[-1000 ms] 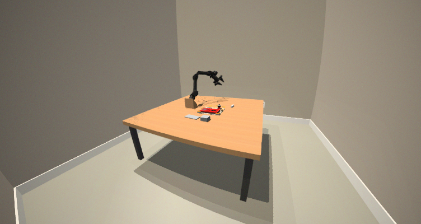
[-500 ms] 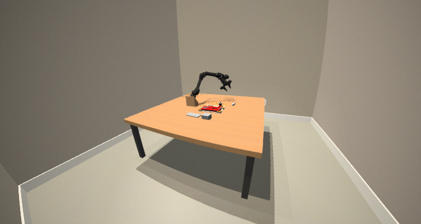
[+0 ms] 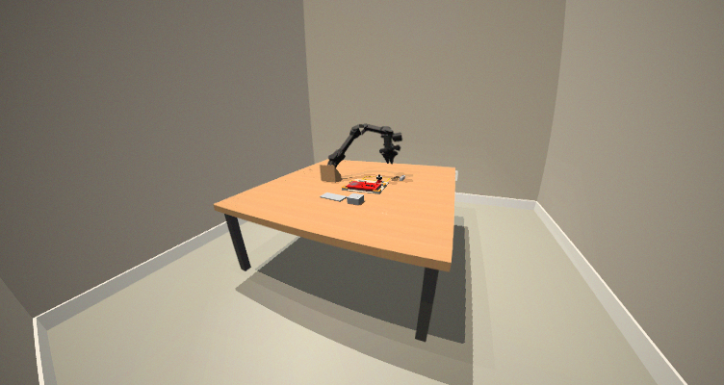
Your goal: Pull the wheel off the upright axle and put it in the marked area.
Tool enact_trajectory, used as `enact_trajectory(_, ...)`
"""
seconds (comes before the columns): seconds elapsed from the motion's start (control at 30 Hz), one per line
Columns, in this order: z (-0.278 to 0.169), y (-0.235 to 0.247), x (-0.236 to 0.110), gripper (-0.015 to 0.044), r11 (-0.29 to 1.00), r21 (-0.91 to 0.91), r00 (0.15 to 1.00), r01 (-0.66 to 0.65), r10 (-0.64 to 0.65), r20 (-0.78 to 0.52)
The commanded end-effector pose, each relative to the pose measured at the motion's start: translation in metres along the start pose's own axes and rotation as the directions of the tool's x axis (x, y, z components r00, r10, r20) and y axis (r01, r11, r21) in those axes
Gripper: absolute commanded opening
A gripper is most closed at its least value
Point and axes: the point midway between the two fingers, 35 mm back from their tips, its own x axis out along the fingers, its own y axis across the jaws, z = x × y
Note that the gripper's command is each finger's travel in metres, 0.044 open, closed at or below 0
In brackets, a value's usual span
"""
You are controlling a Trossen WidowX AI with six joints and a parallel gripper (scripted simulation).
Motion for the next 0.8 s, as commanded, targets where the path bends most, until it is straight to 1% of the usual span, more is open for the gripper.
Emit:
enact_trajectory(0.0, -0.003, -0.040, 0.016, 0.0300, 0.930, 0.369, 0.993, 0.000, 0.042, -0.106)
enact_trajectory(0.07, -0.005, -0.064, 0.023, 0.0300, 0.812, 0.583, 0.984, 0.022, 0.085, -0.155)
enact_trajectory(0.17, -0.010, -0.098, 0.030, 0.0300, 0.547, 0.833, 0.963, 0.083, 0.170, -0.208)
enact_trajectory(0.23, -0.015, -0.119, 0.034, 0.0300, 0.327, 0.934, 0.945, 0.142, 0.235, -0.226)
enact_trajectory(0.27, -0.016, -0.127, 0.035, 0.0300, 0.235, 0.957, 0.937, 0.169, 0.263, -0.230)
enact_trajectory(0.3, -0.017, -0.132, 0.036, 0.0300, 0.179, 0.966, 0.932, 0.185, 0.279, -0.231)
enact_trajectory(0.33, -0.018, -0.133, 0.036, 0.0300, 0.161, 0.968, 0.930, 0.191, 0.285, -0.231)
enact_trajectory(0.77, -0.023, -0.127, 0.036, 0.0300, 0.161, 0.968, 0.930, 0.192, 0.285, -0.231)
